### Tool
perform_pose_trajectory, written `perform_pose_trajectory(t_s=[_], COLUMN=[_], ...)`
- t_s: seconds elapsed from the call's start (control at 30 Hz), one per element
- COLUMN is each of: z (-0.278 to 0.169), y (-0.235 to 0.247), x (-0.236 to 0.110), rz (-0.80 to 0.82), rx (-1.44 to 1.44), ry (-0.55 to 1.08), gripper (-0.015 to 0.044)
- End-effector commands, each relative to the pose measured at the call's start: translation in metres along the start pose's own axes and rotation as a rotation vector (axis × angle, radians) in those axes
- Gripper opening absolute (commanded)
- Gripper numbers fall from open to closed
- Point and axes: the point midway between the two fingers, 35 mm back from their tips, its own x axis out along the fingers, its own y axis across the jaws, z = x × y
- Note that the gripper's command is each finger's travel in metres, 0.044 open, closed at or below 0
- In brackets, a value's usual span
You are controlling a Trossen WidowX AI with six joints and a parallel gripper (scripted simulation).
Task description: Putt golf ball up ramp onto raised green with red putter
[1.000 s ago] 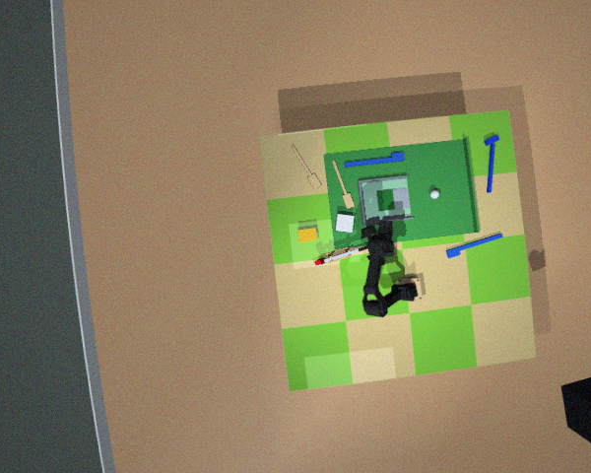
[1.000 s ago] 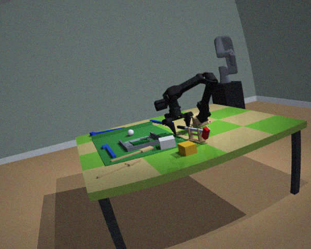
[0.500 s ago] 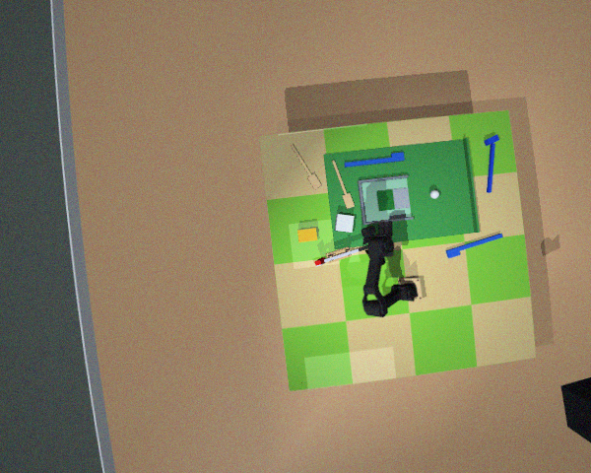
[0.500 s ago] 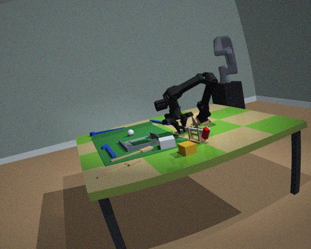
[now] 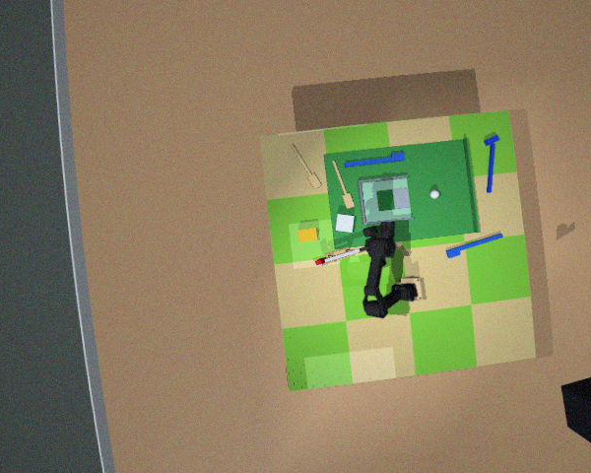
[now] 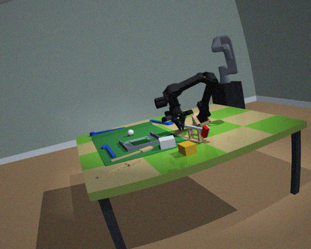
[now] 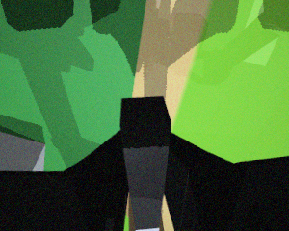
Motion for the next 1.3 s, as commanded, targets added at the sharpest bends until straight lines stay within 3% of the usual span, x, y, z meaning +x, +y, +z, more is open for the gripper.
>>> perform_pose_trajectory(t_s=[0.0,0.3,0.53,1.27], z=[-0.008,-0.023,-0.018,0.089], y=[0.005,-0.002,0.000,0.040], x=[-0.026,-0.079,-0.078,-0.135], rz=[0.058,0.150,0.147,0.196], rx=[0.024,0.119,0.137,0.584], ry=[-0.014,-0.055,-0.057,-0.150], gripper=[0.0000,0.0000,0.0000,0.0000])
